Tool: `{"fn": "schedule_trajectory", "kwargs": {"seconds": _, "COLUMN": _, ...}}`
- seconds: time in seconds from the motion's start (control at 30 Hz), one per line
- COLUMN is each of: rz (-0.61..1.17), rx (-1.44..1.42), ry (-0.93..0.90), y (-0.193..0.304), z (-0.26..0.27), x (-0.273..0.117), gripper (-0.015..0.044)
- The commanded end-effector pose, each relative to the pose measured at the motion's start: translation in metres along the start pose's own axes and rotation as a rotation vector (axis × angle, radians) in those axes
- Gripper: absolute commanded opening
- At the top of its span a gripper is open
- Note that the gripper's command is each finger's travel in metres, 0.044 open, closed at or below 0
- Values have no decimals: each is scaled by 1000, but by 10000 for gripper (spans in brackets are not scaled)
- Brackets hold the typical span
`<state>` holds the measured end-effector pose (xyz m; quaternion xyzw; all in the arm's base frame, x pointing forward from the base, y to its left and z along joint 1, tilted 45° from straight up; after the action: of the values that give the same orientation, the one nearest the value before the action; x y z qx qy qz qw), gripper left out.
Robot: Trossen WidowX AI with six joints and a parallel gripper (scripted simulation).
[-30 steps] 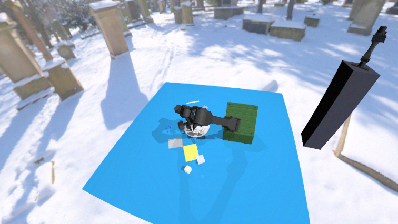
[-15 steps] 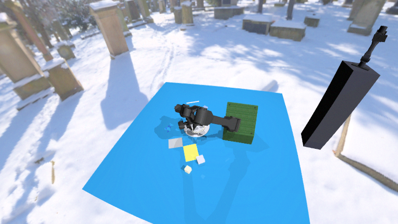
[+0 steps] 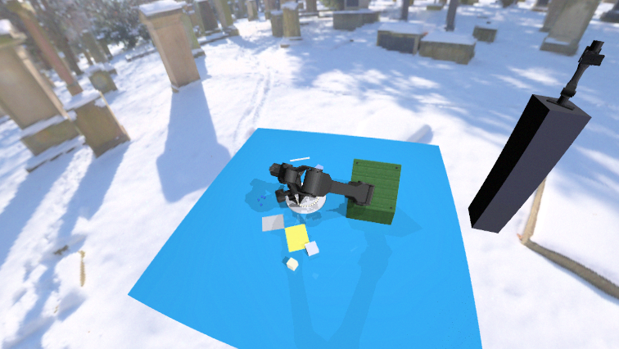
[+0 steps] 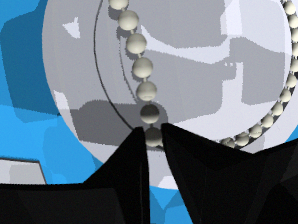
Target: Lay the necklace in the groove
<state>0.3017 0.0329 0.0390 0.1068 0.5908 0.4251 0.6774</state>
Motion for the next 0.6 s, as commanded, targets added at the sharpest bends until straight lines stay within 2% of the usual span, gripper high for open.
{"fn": "schedule_trajectory", "kwargs": {"seconds": 0.0, "rz": 5, "rx": 2, "ry": -5, "y": 1, "z": 2, "x": 0, "gripper": 0}}
{"fn": "schedule_trajectory", "kwargs": {"seconds": 0.2, "rz": 5, "rx": 2, "ry": -5, "y": 1, "z": 2, "x": 7, "gripper": 0}}
{"fn": "schedule_trajectory", "kwargs": {"seconds": 0.57, "rz": -2, "rx": -4, "ry": -3, "y": 1, "z": 2, "x": 3, "gripper": 289}}
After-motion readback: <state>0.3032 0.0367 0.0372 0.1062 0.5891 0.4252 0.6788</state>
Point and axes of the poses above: the point midway between the two fingers, 35 mm back from their tips, its own x axis out along the fingers, its own z axis across the jaws, y = z × x, the point moved 10 cm from there along -x, back along the fingers, and after that the axes turned 11 degrees about x, right-handed, at the moved point
